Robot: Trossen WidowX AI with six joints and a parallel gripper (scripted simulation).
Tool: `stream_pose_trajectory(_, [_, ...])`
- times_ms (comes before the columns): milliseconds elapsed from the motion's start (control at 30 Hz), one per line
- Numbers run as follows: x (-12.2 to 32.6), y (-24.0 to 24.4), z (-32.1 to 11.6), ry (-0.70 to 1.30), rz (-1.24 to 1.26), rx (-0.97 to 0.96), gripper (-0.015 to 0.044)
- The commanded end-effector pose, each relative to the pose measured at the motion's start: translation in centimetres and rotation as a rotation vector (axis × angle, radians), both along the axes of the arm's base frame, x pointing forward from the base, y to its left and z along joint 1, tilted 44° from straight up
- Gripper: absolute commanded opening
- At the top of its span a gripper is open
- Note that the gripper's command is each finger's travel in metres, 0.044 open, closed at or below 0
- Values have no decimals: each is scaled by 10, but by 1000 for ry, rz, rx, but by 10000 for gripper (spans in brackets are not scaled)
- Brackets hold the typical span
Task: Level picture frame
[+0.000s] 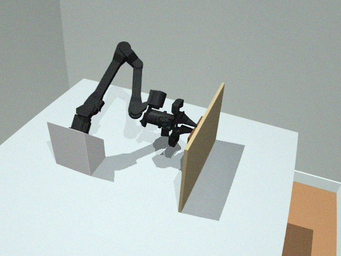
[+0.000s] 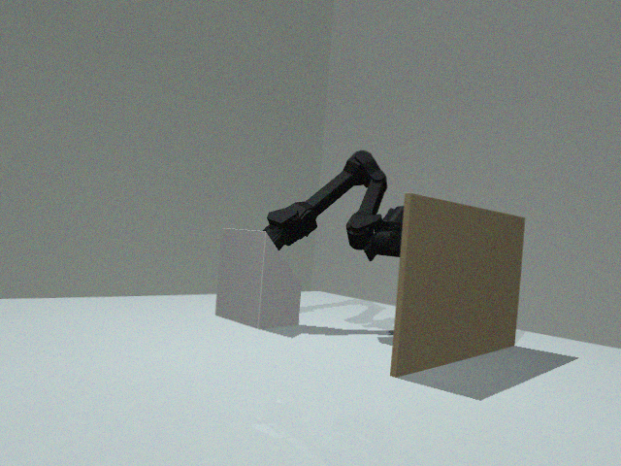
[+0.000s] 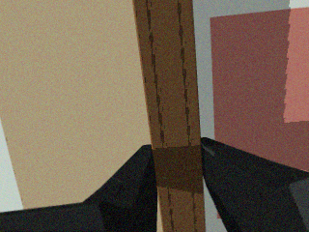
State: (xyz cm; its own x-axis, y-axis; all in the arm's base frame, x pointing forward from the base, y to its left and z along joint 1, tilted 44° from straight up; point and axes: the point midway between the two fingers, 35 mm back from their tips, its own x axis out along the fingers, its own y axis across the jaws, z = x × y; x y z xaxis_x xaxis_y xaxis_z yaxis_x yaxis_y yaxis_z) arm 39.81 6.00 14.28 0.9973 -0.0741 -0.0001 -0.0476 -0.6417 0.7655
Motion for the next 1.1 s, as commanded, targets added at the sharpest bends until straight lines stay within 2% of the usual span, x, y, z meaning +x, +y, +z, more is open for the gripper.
stream_pose_trajectory(0, [0, 0, 0, -4, 0, 37, 0])
stream_pose_trajectory(500, [0, 0, -1, -9, 1, 106, 0])
stream_pose_trajectory(833, [0, 0, -1, -7, 0, 85, 260])
stream_pose_trajectory(967, [-2, 1, -1, -7, 0, 82, 260])
stream_pose_trajectory(1067, [-36, 9, 0, -2, -2, 33, 260])
